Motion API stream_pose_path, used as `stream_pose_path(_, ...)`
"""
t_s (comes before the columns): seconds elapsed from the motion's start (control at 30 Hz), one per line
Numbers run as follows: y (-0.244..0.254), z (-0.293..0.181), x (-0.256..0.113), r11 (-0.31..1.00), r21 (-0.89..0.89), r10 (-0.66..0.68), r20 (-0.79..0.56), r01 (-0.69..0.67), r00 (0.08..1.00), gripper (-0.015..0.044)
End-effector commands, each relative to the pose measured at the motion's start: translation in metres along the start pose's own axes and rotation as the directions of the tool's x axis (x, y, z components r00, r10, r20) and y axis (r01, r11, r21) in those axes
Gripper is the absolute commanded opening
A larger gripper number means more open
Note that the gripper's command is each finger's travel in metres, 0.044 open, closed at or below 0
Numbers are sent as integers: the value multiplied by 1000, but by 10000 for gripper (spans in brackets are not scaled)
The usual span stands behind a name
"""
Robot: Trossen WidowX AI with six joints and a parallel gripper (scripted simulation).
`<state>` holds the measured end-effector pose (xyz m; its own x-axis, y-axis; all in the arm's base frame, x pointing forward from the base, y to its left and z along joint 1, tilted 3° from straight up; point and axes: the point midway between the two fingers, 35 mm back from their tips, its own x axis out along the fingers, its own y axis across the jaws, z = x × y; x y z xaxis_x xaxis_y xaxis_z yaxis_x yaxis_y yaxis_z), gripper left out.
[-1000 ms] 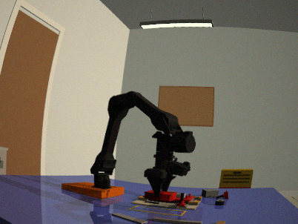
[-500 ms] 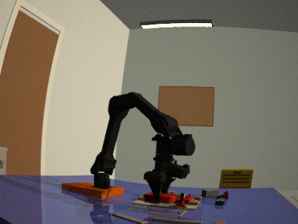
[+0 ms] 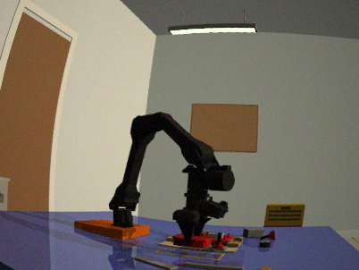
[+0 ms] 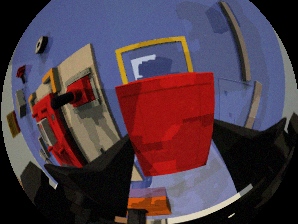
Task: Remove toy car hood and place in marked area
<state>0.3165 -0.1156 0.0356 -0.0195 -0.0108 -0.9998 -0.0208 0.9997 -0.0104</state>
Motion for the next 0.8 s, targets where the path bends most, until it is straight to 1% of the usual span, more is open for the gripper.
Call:
stream_pose_path(0.0, 0, -2, 5, 1000, -4, -3, -8, 3, 1000, 0)
stream_pose_path(0.77, 0, -3, 15, 1000, -4, -3, -9, 3, 1000, 0)
